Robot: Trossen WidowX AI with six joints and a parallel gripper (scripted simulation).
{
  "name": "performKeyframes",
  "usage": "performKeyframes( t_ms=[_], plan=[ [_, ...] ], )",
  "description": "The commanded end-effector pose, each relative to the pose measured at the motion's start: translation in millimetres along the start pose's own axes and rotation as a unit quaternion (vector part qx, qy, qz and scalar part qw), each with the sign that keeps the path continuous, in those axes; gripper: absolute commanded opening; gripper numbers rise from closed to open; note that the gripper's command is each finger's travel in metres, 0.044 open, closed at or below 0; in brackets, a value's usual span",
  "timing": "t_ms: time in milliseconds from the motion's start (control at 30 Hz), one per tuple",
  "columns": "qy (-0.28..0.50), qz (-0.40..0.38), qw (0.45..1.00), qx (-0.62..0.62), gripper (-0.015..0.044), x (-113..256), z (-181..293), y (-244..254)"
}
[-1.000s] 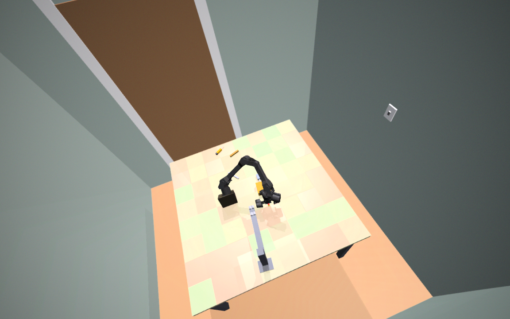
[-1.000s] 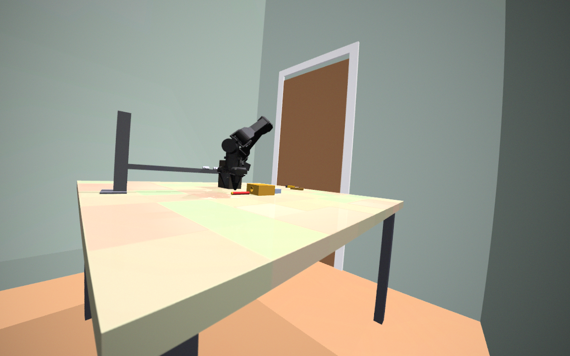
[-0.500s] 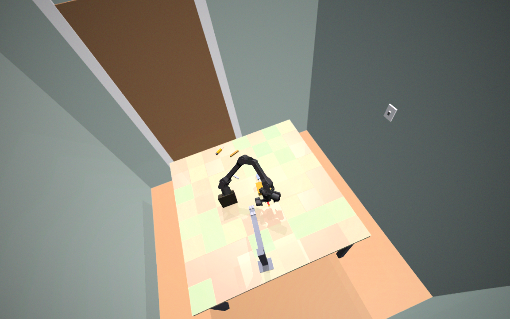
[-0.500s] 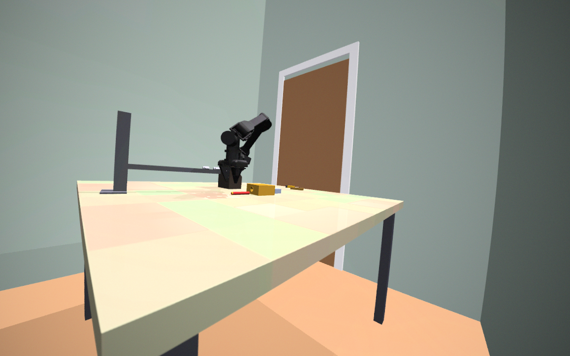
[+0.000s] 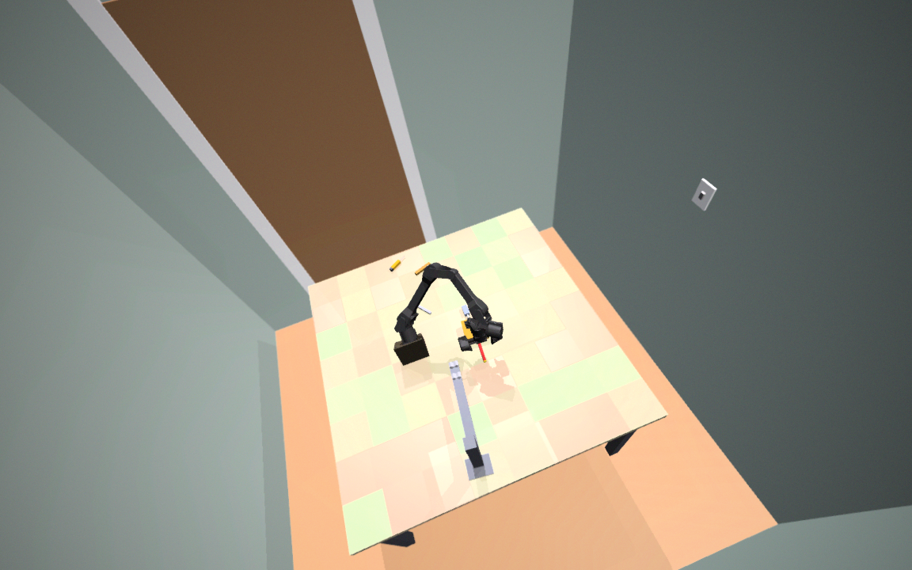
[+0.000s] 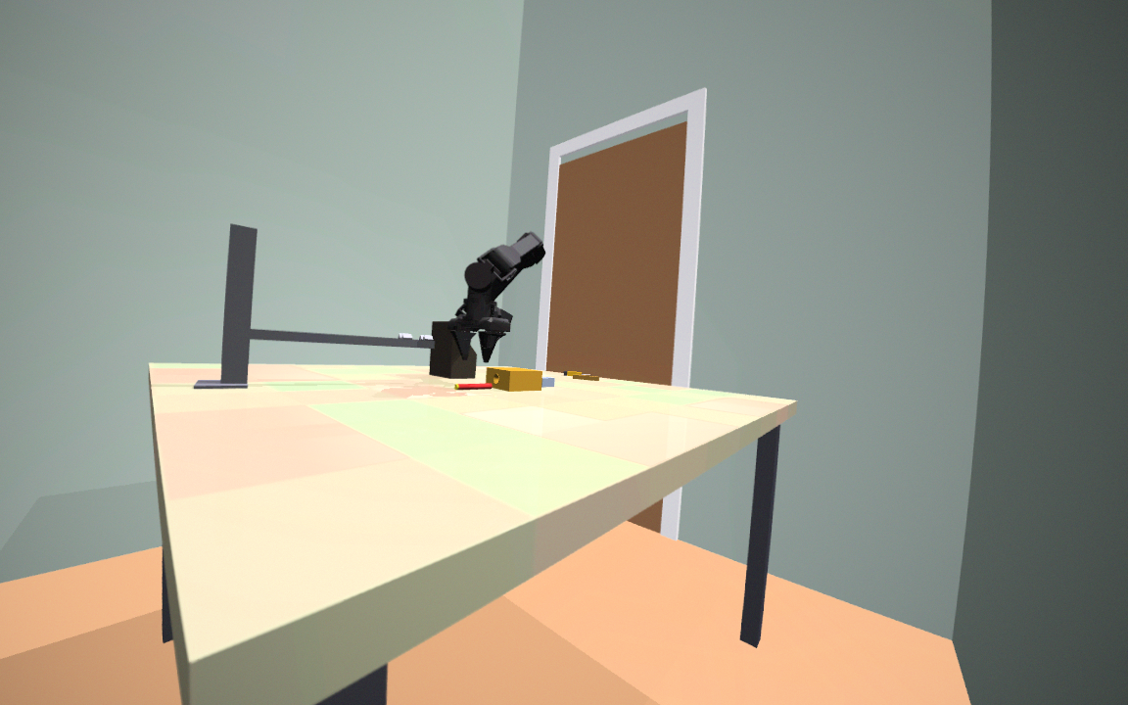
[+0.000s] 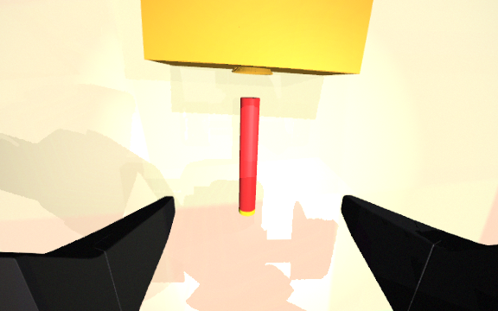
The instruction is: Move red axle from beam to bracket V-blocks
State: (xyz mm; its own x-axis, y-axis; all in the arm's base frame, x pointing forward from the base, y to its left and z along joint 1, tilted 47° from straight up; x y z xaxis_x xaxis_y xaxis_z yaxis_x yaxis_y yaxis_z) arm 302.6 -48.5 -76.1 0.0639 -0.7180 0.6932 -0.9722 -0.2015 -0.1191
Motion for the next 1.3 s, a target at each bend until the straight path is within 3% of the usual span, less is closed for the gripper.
performKeyframes(
  t_ms=[0,1267],
  plan=[
    [-0.005,-0.001,1.0,-0.006,0.044,-6.3,-2.1,2.1],
    [-0.007,-0.001,1.0,-0.006,0.044,-66.2,-3.9,3.0]
  ],
)
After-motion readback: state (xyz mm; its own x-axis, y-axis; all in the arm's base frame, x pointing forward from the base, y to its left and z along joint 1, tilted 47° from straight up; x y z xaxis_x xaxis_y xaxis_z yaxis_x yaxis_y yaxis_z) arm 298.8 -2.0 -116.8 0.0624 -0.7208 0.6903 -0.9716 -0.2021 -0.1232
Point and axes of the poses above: the point midway between the two fingers, 35 mm back from their tips, its own x axis back along the fingers, its own y axis across the jaws, z = x × y, the point moved 4 cm from there along x, back along the fingers, and after that the axes turned 11 degrees about x, right-handed, at the moved point
